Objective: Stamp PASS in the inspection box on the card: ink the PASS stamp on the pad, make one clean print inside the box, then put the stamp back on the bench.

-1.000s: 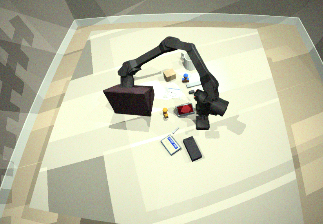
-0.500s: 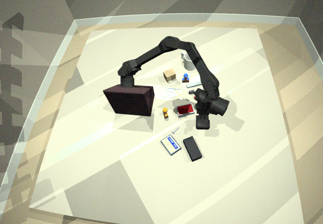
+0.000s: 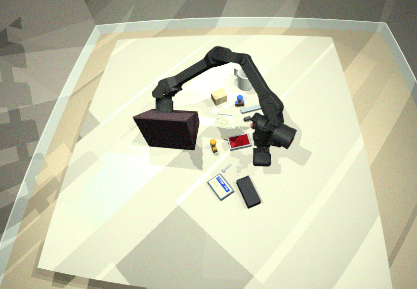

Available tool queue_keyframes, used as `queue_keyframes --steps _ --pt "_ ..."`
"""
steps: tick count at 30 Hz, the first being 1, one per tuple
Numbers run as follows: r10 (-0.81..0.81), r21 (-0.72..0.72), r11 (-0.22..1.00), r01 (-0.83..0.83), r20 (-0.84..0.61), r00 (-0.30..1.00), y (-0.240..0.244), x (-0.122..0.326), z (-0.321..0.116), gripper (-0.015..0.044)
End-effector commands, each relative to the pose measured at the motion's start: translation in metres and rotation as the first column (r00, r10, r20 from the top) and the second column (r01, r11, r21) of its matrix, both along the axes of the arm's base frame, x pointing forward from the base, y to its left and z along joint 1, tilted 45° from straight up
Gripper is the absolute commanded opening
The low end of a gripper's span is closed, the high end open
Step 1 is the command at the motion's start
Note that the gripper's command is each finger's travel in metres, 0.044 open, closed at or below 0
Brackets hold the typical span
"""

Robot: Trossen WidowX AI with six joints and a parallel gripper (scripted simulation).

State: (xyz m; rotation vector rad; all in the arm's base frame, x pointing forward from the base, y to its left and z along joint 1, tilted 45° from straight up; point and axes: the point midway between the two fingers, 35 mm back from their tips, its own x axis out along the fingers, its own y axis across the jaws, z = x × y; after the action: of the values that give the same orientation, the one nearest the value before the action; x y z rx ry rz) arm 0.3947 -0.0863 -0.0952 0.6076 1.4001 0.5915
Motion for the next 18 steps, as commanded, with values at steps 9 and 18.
queue_keyframes --steps 9,18 --pt "0.002 -0.007 1.000 -0.002 0.004 1.000 -0.0062 -0.0001 0.0044 0.0000" --pt "0.002 -0.007 1.000 -0.002 0.004 1.000 -0.0094 -0.0006 0.0075 0.0000"
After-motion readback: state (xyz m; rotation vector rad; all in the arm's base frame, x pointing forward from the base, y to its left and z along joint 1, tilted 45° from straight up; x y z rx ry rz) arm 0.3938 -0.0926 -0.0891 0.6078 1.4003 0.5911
